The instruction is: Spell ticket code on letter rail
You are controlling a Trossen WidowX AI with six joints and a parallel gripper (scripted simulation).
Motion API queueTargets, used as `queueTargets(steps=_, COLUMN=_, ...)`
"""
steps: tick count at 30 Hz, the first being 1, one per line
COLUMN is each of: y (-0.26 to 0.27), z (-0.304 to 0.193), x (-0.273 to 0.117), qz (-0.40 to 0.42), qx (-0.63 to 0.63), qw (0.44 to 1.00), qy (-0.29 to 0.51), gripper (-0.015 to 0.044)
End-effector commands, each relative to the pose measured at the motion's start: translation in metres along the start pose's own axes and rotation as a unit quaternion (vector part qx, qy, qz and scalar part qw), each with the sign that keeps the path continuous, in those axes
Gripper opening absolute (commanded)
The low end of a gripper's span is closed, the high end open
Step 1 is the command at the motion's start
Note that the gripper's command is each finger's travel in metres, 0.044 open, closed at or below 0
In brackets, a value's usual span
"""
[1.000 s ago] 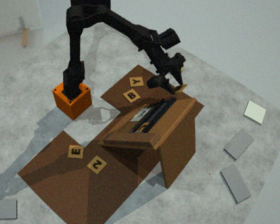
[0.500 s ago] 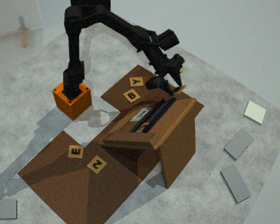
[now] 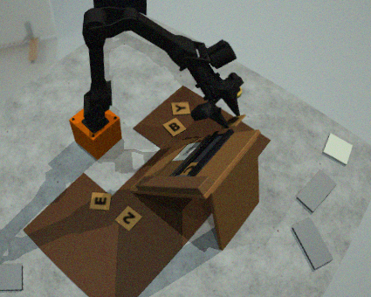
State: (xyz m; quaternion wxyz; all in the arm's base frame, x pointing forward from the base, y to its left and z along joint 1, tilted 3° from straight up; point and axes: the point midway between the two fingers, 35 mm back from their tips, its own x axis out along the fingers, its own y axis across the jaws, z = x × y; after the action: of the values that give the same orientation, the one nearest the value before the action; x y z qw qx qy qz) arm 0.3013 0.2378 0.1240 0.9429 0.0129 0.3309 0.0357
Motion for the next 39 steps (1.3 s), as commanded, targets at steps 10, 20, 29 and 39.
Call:
queueTargets(steps=10, y=-0.006, z=0.001, x=-0.001, qz=0.003, qx=-0.001, qw=1.000, qy=-0.001, gripper=0.0000)
queueTargets(steps=20, y=-0.011, z=0.001, x=0.000, qz=0.003, qx=-0.001, qw=1.000, qy=-0.001, gripper=0.0000)
queueTargets(steps=29, y=-0.016, z=0.001, x=0.000, qz=0.003, qx=-0.002, qw=1.000, qy=-0.001, gripper=0.0000)
queueTargets(steps=39, y=-0.021, z=0.001, x=0.000, qz=0.003, qx=-0.002, qw=1.000, qy=-0.001, gripper=0.0000)
